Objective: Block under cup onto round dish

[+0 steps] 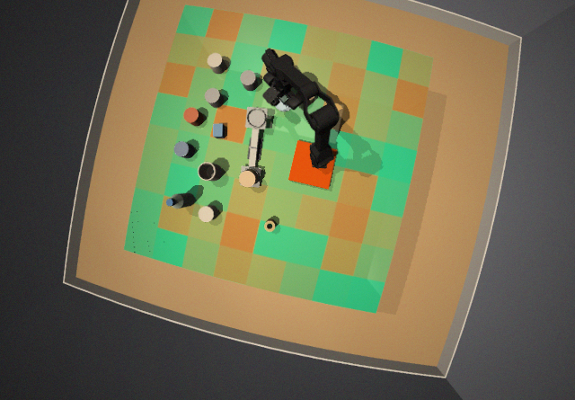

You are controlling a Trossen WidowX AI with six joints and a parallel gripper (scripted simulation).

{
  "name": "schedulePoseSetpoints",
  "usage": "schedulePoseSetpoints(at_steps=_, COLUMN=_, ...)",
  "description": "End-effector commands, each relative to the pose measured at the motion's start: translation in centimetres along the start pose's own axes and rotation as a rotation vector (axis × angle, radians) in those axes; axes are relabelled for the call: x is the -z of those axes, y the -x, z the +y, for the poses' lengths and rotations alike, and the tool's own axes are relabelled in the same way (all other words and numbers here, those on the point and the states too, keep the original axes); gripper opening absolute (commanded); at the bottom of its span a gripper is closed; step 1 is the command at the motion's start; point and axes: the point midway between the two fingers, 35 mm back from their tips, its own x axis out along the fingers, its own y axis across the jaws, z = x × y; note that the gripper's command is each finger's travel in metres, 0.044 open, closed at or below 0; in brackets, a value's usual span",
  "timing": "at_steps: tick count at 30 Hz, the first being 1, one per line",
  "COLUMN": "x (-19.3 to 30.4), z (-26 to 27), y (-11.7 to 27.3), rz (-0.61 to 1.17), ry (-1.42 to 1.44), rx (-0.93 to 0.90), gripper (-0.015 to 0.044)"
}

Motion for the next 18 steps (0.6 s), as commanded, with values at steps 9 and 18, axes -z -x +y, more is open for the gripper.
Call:
schedulePoseSetpoints(at_steps=9, x=0.0, z=0.2, y=6.2, rz=0.004, ry=0.0, rx=0.021, gripper=0.044)
schedulePoseSetpoints(at_steps=18, x=0.0, z=0.2, y=6.2, rz=0.004, ry=0.0, rx=0.021, gripper=0.044)
